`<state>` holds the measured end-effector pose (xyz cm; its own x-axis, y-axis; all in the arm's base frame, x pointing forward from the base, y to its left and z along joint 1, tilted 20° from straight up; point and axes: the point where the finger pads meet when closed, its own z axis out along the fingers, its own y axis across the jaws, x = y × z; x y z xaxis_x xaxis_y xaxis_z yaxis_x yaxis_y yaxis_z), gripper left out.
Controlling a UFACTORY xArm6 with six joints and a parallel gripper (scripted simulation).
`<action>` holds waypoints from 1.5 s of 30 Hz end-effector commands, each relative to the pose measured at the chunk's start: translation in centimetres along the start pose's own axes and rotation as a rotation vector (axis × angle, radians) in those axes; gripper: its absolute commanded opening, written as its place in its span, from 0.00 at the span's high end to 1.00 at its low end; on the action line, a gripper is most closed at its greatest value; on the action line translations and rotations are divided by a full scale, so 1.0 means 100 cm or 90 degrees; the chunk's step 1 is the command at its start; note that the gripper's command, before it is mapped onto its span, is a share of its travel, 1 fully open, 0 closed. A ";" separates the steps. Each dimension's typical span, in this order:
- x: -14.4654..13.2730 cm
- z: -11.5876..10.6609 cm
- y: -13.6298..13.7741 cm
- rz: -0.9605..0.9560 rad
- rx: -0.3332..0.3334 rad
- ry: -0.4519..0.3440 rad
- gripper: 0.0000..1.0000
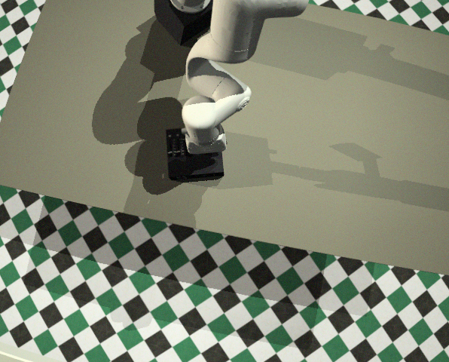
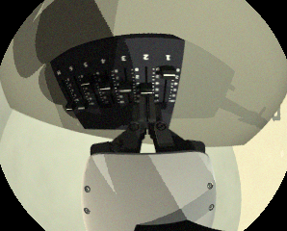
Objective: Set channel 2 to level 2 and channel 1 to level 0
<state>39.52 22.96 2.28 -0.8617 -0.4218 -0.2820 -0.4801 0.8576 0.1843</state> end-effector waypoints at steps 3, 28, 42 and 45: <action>0.001 -0.001 0.000 0.000 0.000 -0.002 1.00; 0.011 -0.001 0.000 0.000 0.000 -0.002 1.00; 0.012 -0.001 0.000 0.000 0.000 -0.002 1.00; 0.012 -0.001 0.000 0.000 0.000 -0.002 1.00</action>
<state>38.42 22.42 1.92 -0.8617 -0.4217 -0.2822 -0.4802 0.8576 0.1845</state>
